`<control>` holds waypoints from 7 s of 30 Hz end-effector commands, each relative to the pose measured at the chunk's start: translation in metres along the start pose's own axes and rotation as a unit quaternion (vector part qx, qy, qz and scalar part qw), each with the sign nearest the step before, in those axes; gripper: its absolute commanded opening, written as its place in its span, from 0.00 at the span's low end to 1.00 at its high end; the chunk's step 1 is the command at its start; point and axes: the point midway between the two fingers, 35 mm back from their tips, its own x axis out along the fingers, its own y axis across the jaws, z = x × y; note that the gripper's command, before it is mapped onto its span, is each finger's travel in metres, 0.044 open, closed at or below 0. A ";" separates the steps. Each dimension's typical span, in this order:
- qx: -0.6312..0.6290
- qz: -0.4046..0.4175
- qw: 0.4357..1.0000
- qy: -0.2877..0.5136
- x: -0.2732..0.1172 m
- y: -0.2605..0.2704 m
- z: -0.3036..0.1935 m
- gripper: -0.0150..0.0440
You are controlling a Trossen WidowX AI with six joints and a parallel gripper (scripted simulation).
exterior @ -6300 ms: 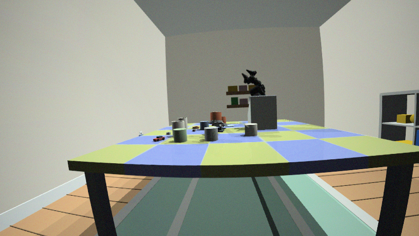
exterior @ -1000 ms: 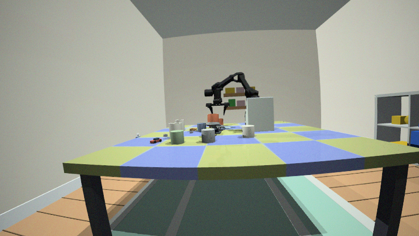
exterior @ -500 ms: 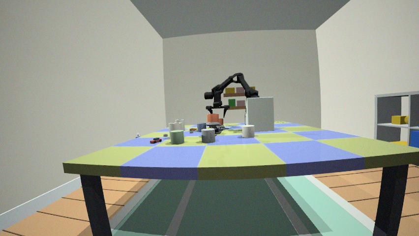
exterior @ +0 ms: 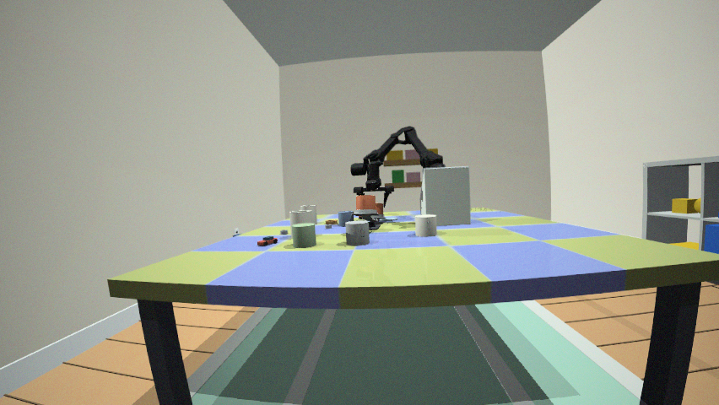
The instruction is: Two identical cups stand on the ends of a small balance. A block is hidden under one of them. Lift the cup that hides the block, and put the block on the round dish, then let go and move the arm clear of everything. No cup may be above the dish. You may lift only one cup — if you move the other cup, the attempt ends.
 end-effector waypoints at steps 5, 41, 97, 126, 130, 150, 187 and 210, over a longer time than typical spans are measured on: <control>-0.005 0.006 1.000 -0.001 0.016 0.004 0.002 1.00; -0.005 0.005 1.000 -0.001 0.024 0.004 0.002 0.46; -0.004 0.007 1.000 -0.009 -0.044 -0.004 0.007 0.25; -0.004 0.007 1.000 -0.007 -0.081 -0.001 0.005 0.25; -0.004 0.007 1.000 -0.006 -0.086 0.000 0.004 0.25; -0.008 0.011 1.000 -0.005 -0.098 0.004 0.004 0.25; -0.008 0.011 1.000 -0.005 -0.098 0.004 0.004 0.25; -0.002 0.028 0.999 -0.036 -0.071 0.019 -0.034 0.25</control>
